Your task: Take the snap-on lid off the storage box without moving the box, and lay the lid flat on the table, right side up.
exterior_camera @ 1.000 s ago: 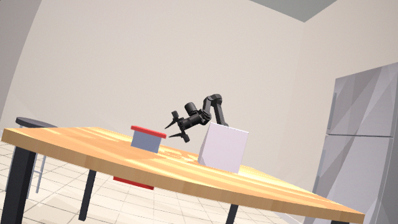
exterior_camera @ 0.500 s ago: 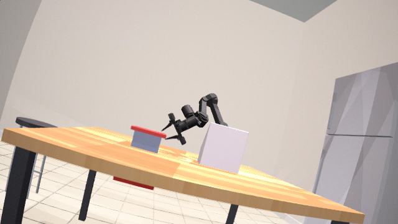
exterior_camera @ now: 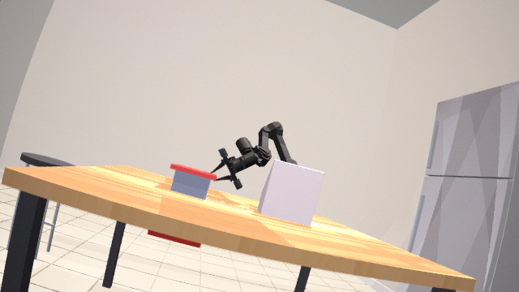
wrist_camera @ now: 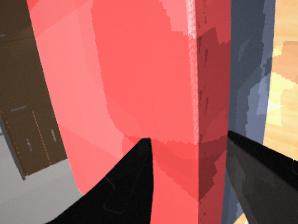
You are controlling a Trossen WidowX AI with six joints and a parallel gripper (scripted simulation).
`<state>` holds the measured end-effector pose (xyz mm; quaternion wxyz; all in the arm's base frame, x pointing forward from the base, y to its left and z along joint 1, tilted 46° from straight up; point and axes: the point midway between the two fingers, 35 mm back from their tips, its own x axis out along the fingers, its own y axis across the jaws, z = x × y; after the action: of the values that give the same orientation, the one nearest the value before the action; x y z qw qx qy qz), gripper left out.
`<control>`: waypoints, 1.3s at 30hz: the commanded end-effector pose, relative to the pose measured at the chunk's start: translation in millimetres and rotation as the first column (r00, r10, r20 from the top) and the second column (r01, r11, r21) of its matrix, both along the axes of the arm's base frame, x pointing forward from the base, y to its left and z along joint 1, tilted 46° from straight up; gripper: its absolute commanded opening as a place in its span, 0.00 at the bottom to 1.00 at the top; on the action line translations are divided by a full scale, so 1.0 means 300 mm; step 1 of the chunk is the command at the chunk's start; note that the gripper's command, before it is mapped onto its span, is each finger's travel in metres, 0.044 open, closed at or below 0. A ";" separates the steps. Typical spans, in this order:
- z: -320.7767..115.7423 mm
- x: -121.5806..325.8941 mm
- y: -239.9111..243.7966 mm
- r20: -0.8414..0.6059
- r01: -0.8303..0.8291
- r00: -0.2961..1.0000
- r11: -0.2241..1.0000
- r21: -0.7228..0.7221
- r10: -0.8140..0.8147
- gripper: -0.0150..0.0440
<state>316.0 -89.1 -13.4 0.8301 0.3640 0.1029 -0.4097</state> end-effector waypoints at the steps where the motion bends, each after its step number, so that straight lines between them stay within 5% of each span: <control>1: -0.004 0.002 0.002 -0.003 -0.005 1.000 1.000 0.000 0.005 0.46; 7: -0.004 0.002 0.002 -0.003 -0.005 1.000 1.000 0.000 0.005 0.25; 39: 0.013 -0.001 0.015 -0.001 0.000 1.000 1.000 0.000 0.000 0.25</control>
<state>314.8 -87.5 -12.6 0.8285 0.3625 0.1058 -0.4134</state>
